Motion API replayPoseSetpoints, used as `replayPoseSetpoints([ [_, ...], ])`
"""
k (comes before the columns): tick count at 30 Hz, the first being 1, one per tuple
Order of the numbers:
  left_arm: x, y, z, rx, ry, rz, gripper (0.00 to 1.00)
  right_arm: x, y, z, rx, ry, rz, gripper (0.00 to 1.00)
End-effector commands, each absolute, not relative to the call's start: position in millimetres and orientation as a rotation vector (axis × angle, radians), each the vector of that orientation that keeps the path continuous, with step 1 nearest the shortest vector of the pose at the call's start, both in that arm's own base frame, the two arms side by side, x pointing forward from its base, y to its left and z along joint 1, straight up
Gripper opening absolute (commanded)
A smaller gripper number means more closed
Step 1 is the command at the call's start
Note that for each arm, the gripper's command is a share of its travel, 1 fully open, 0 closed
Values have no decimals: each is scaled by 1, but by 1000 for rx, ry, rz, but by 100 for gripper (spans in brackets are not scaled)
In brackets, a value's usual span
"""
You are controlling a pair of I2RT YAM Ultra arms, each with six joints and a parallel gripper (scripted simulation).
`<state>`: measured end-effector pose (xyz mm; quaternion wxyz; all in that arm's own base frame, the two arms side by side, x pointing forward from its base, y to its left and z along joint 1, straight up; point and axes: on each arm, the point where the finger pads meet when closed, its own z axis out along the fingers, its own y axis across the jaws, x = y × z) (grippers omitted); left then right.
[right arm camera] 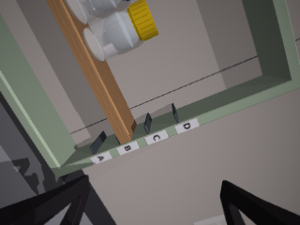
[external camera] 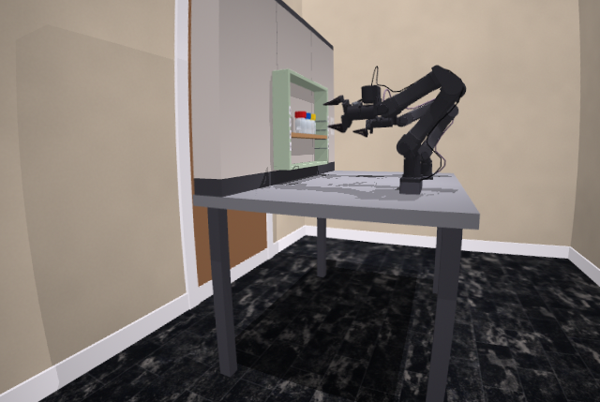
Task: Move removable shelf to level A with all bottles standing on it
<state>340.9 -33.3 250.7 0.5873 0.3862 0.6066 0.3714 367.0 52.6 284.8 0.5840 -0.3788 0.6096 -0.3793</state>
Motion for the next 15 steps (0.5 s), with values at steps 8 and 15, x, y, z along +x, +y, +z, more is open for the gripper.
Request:
replayPoseSetpoints([
  [8,332,-36,243,972,1346,971,100,362,58,276,-959,1364,-988,100],
  [15,330,-38,237,1011,1326,1010,100,361,60,271,-997,1345,-1028,100],
])
